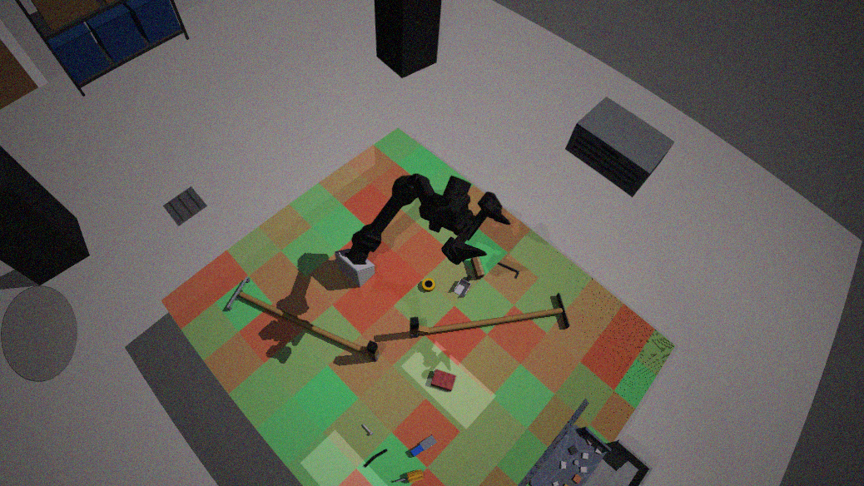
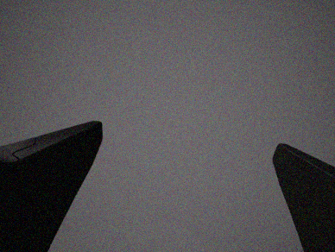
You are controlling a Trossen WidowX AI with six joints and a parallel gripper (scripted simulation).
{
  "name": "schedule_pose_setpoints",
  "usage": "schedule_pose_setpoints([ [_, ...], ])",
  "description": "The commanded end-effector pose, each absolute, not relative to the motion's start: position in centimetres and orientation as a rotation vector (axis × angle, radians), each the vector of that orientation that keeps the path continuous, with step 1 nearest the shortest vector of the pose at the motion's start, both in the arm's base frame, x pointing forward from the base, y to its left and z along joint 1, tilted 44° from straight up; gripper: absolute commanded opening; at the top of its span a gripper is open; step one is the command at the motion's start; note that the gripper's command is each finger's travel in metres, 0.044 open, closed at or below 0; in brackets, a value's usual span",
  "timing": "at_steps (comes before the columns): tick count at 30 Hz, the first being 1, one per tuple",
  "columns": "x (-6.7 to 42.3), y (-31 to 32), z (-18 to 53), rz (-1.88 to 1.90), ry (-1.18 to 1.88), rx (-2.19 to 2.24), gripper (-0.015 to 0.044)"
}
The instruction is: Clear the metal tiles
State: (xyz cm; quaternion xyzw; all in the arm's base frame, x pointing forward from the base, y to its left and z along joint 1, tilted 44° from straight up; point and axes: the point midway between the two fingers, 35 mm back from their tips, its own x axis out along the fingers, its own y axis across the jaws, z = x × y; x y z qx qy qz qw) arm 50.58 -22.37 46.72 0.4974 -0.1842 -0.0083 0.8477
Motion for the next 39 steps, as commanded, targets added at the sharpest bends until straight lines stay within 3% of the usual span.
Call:
schedule_pose_setpoints([
  [1, 51.3, -22.9, 46.6, -0.077, -0.396, 1.049, 0.0440],
  [39, 54.4, -25.9, 44.4, -0.529, -0.393, 1.010, 0.0440],
])
